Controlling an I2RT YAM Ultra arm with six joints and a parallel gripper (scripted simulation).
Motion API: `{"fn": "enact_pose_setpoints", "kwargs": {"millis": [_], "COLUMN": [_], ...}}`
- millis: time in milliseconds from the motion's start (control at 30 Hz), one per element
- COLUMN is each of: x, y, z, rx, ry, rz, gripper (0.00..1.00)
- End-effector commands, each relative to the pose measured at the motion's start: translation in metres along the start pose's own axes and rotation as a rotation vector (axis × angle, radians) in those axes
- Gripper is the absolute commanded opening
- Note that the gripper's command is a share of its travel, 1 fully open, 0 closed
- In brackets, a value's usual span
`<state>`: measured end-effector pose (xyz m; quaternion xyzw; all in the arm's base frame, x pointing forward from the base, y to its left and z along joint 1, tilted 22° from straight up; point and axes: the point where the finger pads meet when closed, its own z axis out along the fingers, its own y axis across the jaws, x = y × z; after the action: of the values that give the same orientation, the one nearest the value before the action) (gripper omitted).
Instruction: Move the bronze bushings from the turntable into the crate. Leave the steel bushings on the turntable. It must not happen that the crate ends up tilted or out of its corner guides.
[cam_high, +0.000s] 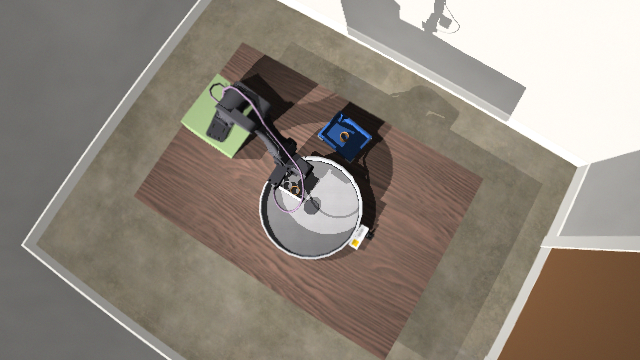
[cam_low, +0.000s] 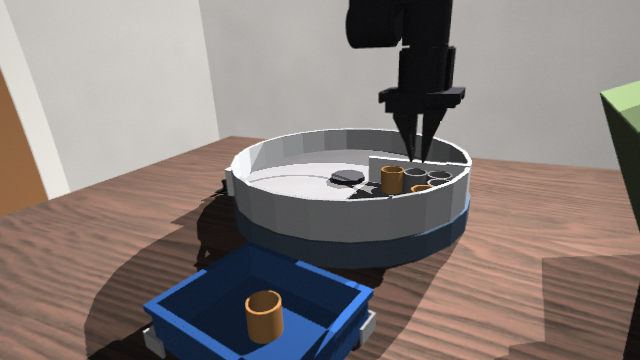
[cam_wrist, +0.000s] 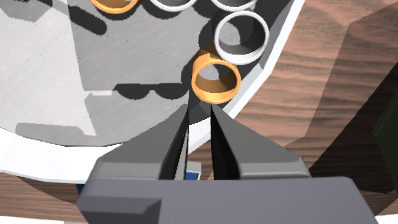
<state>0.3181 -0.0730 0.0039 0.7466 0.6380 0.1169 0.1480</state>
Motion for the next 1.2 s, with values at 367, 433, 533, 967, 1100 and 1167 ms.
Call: {"fn": "enact_pose_setpoints", "kwargs": {"millis": [367,433,533,967,1100,1167], "x": [-0.0024,-0.0004,0.0015,0.0004,0.0004,0.0004], "y": [0.0092,0.0128,0.0162,0.0158,0.0158,0.0158], "z": [-0.0081,-0.0094,-0.0105,-0.0107,-0.0107,-0.0107], "rx": [-0.036,-0.042,-0.047,-0.041,-0.041,-0.041], "ry": [-0.004,-0.004,-0.004,-0.011,-0.011,-0.011], "rz": [-0.003,-0.005,-0.006,0.002,0.002,0.002], "gripper": [0.15,0.15,0.15,0.15,0.15,0.15]}}
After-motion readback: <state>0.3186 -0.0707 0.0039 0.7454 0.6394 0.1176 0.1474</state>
